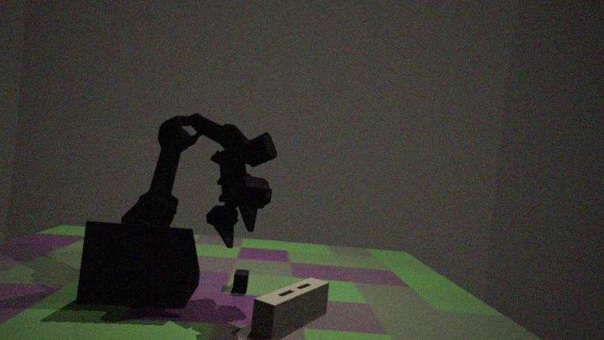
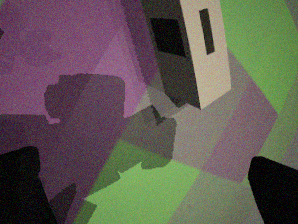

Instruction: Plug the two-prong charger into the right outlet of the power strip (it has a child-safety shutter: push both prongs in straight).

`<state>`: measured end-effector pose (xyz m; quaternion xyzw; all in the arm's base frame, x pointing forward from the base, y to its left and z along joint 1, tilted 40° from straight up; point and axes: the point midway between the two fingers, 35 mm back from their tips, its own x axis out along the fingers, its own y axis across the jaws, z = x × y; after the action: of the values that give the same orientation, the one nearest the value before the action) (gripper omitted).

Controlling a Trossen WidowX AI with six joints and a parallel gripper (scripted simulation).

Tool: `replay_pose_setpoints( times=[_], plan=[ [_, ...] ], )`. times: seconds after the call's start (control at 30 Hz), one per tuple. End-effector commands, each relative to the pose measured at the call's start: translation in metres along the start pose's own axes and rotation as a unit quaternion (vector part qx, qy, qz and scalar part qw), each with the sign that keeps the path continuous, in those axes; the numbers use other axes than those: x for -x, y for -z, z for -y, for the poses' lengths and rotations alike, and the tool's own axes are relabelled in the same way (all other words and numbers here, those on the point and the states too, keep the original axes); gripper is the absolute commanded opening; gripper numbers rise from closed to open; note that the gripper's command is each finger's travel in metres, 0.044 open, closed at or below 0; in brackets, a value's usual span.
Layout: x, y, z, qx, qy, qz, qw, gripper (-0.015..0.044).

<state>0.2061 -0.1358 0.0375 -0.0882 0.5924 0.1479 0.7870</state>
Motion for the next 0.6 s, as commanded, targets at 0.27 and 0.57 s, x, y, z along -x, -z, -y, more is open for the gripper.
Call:
replay_pose_setpoints(
  times=[0.27,0.57],
  plan=[
    [-0.007,-0.022,-0.029,0.165,-0.079,0.026,0.983,0.0440],
    [-0.009,-0.038,-0.052,0.284,-0.132,0.057,0.948,0.0440]
  ],
)
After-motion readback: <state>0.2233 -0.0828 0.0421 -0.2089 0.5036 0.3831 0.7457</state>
